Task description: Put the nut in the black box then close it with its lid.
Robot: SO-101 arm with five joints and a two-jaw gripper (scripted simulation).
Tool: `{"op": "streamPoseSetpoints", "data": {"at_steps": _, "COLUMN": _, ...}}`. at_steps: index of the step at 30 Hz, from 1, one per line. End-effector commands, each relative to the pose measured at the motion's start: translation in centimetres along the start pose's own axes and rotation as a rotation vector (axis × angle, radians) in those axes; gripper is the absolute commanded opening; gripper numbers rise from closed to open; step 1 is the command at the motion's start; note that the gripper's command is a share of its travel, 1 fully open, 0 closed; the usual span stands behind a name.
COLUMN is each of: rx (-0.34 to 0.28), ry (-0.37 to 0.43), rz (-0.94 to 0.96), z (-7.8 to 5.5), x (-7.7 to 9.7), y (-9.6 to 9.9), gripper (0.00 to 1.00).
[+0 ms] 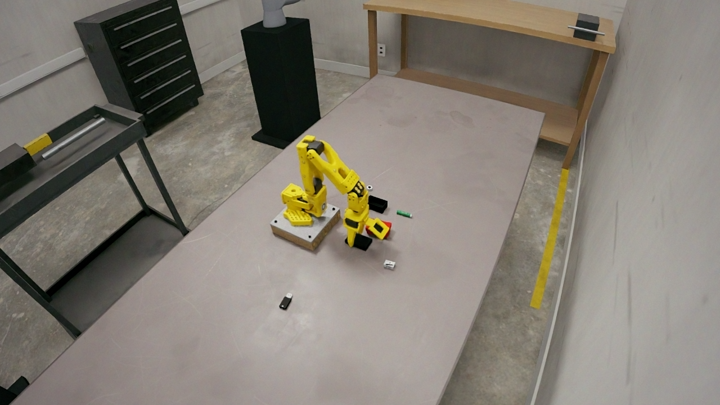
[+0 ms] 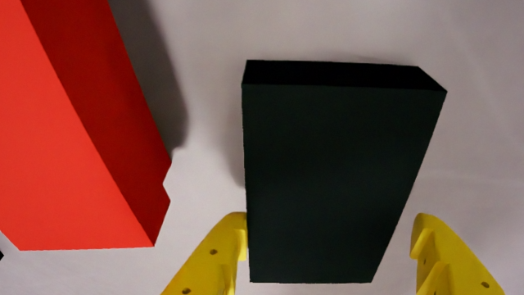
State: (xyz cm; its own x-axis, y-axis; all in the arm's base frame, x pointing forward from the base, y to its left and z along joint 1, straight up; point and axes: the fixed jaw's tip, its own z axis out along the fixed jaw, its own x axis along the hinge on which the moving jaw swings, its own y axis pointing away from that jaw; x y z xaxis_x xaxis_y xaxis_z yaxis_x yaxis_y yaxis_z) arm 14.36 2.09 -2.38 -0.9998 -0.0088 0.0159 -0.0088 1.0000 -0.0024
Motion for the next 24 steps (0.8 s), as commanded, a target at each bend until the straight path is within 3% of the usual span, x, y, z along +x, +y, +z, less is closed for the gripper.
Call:
{"op": "streamPoseSetpoints", "data": {"at_steps": 1, "rx": -0.003, "ry": -0.02, "rz": 0.0, "z": -1.1, "x": -0.5, "y": -0.1, "gripper": 0.28}}
{"op": "streamPoseSetpoints", "data": {"at_steps": 12, "rx": -0.003, "ry": -0.02, "rz": 0.0, "z": -3.7, "x": -0.3, "y": -0.1, "gripper": 0.28}}
{"op": "streamPoseSetpoints", "data": {"at_steps": 24, "rx": -0.003, "ry": -0.02, "rz": 0.0, "z": -4.9, "x": -0.1, "y": -0.1, "gripper": 0.28}}
